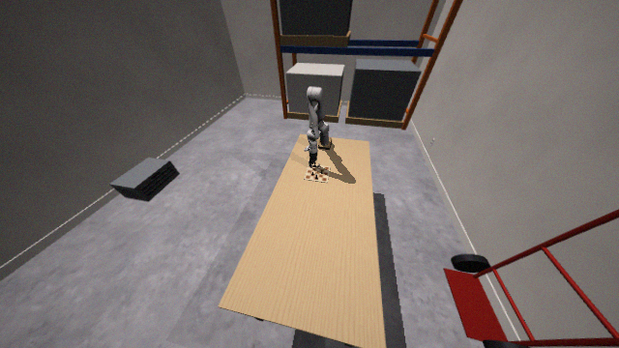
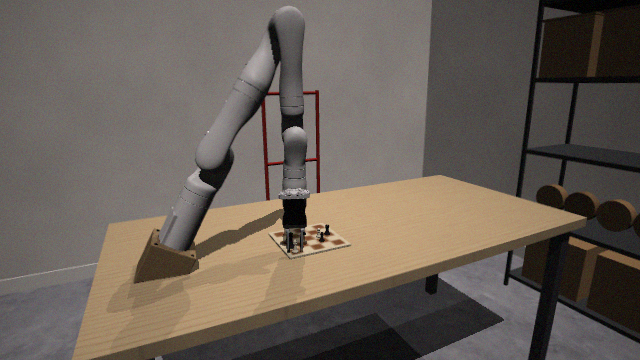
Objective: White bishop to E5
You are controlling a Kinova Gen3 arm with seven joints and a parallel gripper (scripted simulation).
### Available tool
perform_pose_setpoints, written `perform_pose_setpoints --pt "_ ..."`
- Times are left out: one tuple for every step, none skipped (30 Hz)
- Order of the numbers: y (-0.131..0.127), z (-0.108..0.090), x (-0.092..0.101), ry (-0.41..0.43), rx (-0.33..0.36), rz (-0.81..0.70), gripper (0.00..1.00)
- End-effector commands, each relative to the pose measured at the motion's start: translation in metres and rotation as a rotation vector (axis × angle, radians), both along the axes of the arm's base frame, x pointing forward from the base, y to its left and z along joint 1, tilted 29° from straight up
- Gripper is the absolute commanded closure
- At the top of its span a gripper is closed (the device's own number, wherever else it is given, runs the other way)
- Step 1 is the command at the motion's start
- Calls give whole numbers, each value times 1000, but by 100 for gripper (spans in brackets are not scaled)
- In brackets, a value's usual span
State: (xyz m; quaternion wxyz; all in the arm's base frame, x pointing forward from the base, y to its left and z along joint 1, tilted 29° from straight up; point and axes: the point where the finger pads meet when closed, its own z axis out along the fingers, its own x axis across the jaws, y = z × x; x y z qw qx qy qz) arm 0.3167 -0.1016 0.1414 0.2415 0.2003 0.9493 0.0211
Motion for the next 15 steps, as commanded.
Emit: perform_pose_setpoints --pt "0 0 0 -1 0 0 27" --pt "0 0 0 -1 0 0 27" --pt "0 0 0 -1 0 0 27" --pt "0 0 0 -1 0 0 27" --pt "0 0 0 -1 0 0 27" --pt "0 0 0 -1 0 0 27" --pt "0 0 0 -1 0 0 27" --pt "0 0 0 -1 0 0 27" --pt "0 0 0 -1 0 0 27" --pt "0 0 0 -1 0 0 27" --pt "0 0 0 -1 0 0 27" --pt "0 0 0 -1 0 0 100" --pt "0 0 0 -1 0 0 100" --pt "0 0 0 -1 0 0 100" --pt "0 0 0 -1 0 0 100"
